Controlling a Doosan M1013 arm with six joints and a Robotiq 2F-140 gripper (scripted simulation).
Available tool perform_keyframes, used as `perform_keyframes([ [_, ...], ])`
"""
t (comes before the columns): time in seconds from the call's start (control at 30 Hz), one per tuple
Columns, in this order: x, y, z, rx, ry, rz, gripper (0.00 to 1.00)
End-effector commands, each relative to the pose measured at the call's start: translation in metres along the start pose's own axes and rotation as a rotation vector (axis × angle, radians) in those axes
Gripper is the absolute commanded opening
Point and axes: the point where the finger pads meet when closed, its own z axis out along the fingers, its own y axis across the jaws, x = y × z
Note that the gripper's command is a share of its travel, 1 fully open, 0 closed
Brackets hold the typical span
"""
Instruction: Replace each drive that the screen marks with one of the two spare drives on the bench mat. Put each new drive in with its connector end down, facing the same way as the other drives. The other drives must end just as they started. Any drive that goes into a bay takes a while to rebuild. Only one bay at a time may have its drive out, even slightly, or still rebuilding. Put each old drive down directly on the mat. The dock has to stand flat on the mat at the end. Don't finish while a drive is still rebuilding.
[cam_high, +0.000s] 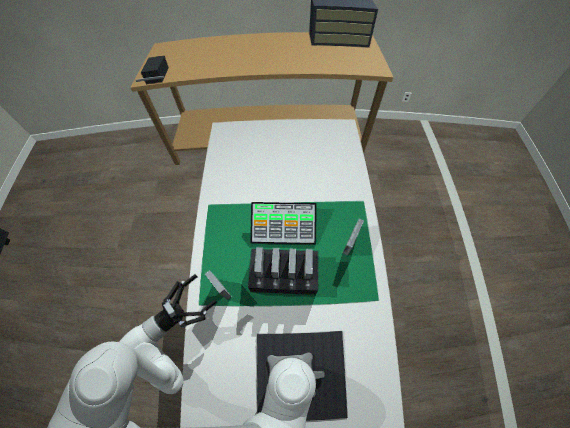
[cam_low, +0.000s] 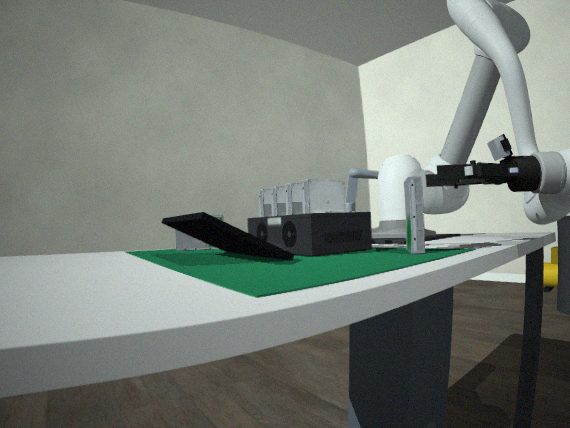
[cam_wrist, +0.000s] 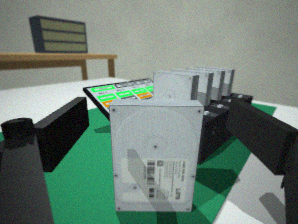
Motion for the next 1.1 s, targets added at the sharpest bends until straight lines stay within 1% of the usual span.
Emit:
perform_keyframes([
  [0.0,0.009,0.000,0.000,0.000,-0.001,0.001,0.89],
  [0.4,0.046,0.000,0.000,0.000,-0.001,0.001,0.89],
  [0.47,0.046,0.000,0.000,0.000,-0.001,0.001,0.89],
  [0.83,0.071,0.000,0.000,0.000,-0.001,0.001,0.89],
  [1.07,0.077,0.000,0.000,0.000,-0.001,0.001,0.89],
])
